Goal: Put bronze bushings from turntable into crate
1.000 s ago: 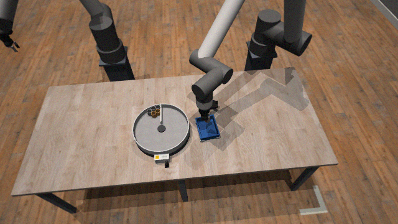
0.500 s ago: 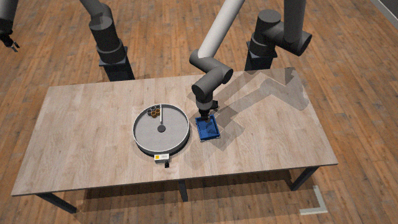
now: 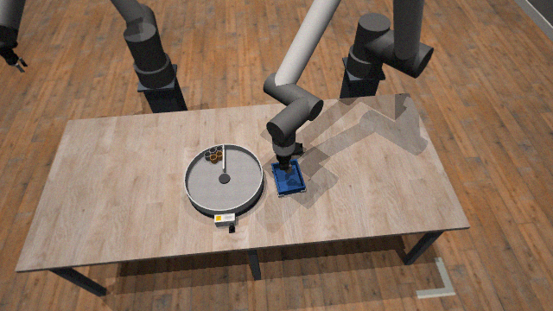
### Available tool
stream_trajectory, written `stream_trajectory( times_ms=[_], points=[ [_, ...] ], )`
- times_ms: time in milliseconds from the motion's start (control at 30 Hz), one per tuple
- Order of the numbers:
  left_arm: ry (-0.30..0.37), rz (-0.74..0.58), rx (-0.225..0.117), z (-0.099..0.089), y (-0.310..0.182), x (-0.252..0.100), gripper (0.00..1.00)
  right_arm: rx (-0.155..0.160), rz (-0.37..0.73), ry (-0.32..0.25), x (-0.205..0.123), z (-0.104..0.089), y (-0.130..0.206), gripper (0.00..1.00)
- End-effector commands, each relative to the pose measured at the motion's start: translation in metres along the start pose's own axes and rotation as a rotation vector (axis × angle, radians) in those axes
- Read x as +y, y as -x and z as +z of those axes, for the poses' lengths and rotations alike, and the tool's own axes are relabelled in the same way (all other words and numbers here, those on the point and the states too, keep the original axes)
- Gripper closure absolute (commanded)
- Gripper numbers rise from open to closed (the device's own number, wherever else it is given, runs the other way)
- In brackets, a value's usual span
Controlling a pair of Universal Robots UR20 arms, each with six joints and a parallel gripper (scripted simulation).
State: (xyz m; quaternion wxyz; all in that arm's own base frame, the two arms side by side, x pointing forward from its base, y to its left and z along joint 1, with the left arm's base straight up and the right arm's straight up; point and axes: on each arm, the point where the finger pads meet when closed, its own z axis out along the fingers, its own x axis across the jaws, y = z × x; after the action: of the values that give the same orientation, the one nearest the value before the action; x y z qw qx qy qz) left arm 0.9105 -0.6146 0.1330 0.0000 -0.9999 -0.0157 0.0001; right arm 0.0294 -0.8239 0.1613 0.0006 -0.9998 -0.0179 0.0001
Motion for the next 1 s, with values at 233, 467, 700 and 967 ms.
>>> stream_trajectory(
  times_ms=[233,467,700,967],
  points=[
    [0.001,0.000,0.001,0.042,0.000,0.001,1.00,0.000,0.000,0.001,0.000,-0.001,0.000,0.00],
    [0.001,0.000,0.001,0.042,0.000,0.001,1.00,0.000,0.000,0.001,0.000,-0.001,0.000,0.00],
    [0.001,0.000,0.001,0.042,0.000,0.001,1.00,0.000,0.000,0.001,0.000,-0.001,0.000,0.00],
    [0.001,0.000,0.001,0.042,0.000,0.001,1.00,0.000,0.000,0.001,0.000,-0.001,0.000,0.00]
  ],
)
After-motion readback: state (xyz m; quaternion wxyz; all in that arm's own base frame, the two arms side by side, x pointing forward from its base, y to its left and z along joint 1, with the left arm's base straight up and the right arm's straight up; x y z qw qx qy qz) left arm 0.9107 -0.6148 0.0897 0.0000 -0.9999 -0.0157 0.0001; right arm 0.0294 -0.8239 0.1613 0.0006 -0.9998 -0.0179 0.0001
